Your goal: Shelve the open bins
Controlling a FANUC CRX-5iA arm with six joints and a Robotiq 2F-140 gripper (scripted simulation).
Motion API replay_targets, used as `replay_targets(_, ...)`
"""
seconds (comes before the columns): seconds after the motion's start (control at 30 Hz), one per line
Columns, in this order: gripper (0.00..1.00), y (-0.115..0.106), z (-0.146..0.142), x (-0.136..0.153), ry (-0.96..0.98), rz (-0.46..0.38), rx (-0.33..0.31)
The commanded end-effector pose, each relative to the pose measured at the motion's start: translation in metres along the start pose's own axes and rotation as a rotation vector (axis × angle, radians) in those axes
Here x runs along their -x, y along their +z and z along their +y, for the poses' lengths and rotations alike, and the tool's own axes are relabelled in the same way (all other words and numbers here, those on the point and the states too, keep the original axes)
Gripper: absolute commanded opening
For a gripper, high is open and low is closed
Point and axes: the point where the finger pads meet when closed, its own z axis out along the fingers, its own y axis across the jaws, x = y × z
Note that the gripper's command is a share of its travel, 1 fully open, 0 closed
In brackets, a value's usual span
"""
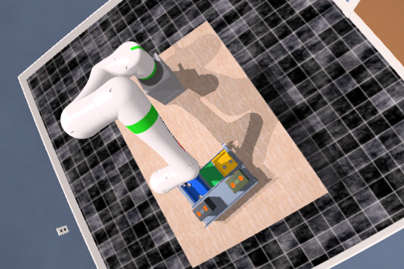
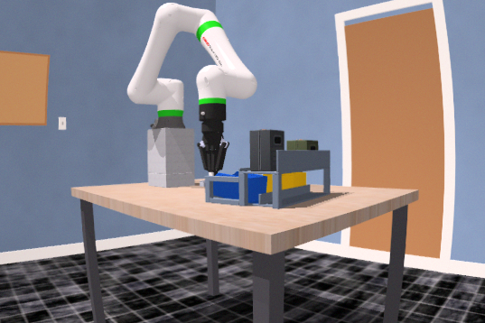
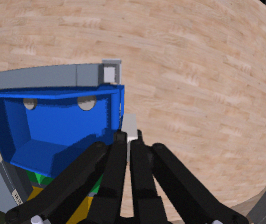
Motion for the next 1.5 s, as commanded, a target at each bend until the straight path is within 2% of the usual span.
replay_targets(0.0,0.00,0.000,-0.003,0.000,0.000,0.000,0.000)
replay_targets(1.47,0.00,0.000,-0.027,0.000,0.000,0.000,0.000)
